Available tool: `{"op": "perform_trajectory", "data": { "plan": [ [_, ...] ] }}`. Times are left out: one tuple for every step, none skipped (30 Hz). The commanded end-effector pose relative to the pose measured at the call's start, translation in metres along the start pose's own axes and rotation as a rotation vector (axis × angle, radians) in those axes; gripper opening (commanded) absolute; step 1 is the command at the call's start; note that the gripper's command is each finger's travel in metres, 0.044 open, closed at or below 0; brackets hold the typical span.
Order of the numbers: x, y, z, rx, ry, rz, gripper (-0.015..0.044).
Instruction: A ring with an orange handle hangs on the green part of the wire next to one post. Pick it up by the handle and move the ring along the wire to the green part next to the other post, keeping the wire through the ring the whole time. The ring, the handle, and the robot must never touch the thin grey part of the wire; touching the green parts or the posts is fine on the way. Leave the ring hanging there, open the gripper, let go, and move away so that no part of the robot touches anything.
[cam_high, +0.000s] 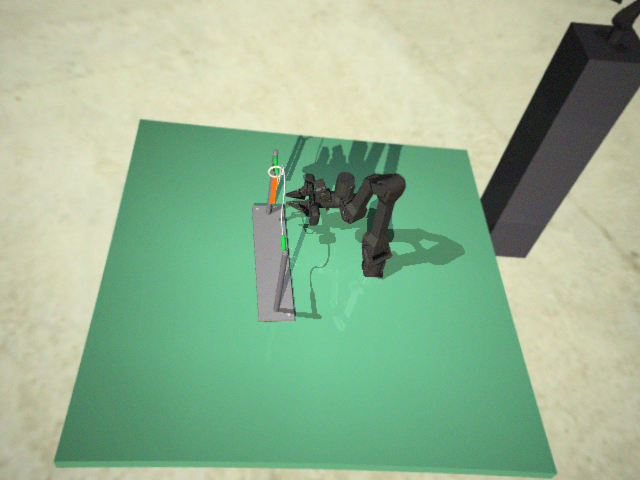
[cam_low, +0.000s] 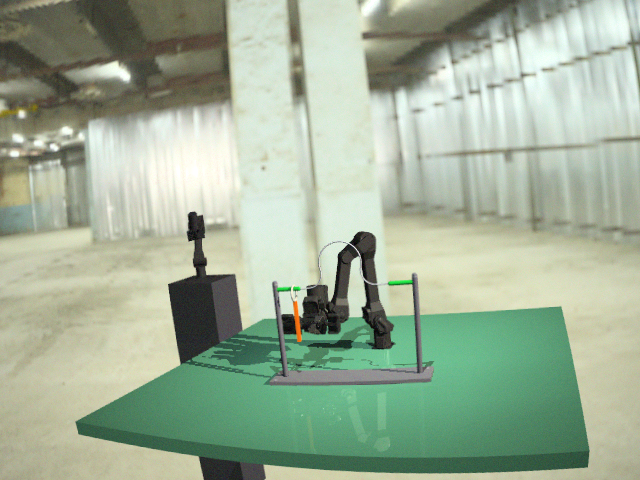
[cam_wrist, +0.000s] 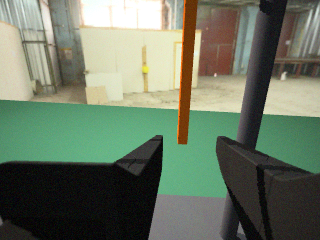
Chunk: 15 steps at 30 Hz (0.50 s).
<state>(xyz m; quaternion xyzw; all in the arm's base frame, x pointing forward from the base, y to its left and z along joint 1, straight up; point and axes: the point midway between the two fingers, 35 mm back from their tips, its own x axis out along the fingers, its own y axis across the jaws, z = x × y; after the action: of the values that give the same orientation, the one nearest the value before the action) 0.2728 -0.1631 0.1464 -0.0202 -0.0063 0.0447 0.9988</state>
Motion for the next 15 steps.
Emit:
{"op": "perform_trajectory", "data": {
  "plan": [
    [0.003,-0.001,0.003,0.022,0.0,-0.007,0.016],
    [0.004,-0.001,0.003,0.022,0.0,-0.007,0.016],
    [0.004,-0.001,0.003,0.022,-0.001,-0.007,0.016],
    [0.005,-0.001,0.003,0.022,-0.001,-0.007,0.016],
    [0.007,-0.002,0.003,0.022,-0.001,-0.007,0.016],
    [0.008,-0.002,0.003,0.022,-0.001,-0.007,0.016],
    [0.009,-0.002,0.003,0.022,-0.001,-0.007,0.016],
    [0.011,-0.002,0.003,0.021,-0.001,-0.007,0.016],
    [0.012,-0.002,0.003,0.021,-0.001,-0.007,0.016],
    [0.014,-0.003,0.004,0.021,-0.002,-0.007,0.016],
    [0.015,-0.003,0.004,0.021,-0.002,-0.007,0.016],
    [0.017,-0.003,0.004,0.021,-0.002,-0.007,0.016],
    [0.018,-0.003,0.004,0.021,-0.002,-0.007,0.016],
    [0.02,-0.003,0.004,0.021,-0.002,-0.007,0.016],
    [0.021,-0.004,0.004,0.021,-0.002,-0.007,0.016]
  ]
}}
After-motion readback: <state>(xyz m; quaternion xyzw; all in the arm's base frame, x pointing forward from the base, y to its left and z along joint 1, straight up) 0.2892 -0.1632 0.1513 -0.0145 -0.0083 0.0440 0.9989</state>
